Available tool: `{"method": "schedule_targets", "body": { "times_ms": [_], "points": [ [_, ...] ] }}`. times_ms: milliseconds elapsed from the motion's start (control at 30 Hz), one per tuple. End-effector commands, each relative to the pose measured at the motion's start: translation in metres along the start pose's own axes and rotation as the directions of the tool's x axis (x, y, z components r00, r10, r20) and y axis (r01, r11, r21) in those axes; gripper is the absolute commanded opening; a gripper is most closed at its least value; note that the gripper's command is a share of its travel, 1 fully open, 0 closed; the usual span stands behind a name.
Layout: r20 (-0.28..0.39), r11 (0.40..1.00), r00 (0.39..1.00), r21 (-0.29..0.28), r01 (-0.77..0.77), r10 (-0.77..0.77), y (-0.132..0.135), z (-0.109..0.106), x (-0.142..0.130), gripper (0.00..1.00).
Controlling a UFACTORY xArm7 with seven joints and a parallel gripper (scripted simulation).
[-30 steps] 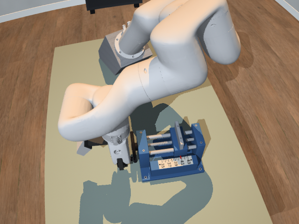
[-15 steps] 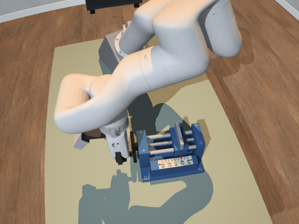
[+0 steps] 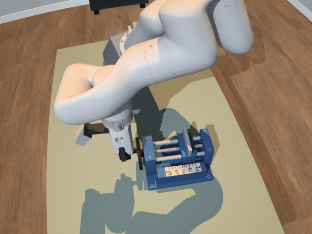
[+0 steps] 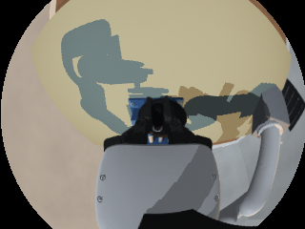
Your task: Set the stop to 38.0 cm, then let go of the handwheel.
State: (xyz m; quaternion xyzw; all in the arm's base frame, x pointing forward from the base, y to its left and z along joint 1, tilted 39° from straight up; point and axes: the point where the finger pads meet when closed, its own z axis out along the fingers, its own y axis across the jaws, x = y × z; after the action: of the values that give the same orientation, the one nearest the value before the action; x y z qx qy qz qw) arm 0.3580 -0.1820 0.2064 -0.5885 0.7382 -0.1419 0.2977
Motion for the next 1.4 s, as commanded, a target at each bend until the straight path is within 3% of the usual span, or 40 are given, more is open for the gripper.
{"method": "schedule_targets", "body": {
  "times_ms": [0,1367],
  "points": [
    [-0.003,1.0,1.0,0.003,0.001,-0.001,0.005,-0.002,0.001,0.06],
    [-0.003,1.0,1.0,0.003,0.001,-0.001,0.038,0.012,0.001,0.06]
  ]
}}
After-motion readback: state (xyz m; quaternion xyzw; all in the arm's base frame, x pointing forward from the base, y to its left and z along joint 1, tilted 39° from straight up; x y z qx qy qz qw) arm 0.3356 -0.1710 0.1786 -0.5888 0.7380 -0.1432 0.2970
